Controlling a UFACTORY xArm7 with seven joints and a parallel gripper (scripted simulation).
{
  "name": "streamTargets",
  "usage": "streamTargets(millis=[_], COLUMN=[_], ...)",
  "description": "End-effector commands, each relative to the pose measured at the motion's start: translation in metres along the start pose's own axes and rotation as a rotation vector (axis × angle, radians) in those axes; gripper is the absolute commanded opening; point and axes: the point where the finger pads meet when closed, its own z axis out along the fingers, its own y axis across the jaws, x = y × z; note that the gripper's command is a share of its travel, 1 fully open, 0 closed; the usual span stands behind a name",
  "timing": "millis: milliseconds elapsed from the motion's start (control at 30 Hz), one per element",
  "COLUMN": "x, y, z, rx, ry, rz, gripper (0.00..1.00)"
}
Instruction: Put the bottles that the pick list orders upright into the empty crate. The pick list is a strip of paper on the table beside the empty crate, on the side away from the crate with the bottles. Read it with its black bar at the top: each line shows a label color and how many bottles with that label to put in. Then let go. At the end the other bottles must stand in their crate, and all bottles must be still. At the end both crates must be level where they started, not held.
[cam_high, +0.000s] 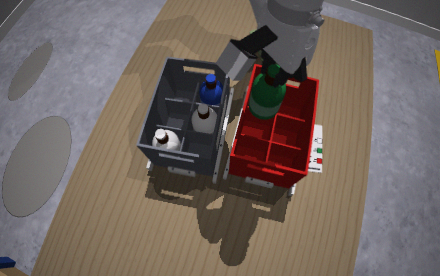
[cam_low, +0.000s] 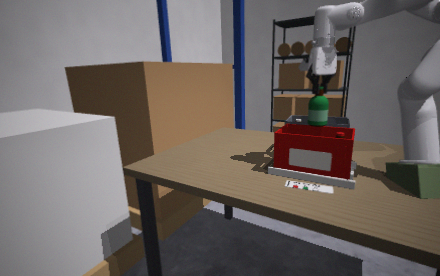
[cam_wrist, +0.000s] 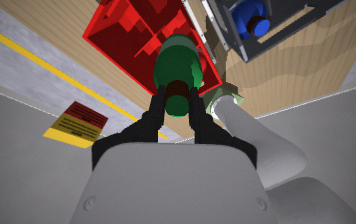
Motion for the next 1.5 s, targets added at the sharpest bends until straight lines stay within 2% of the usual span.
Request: streamTargets(millis=[0,1467], x=[0.001,0.001], y=[-0.001,-0.001], z=[-0.002,0.038], rx=[0.004,0.004], ry=[0.003,0.003], rz=[0.000,0.000], gripper=[0.00,0.00])
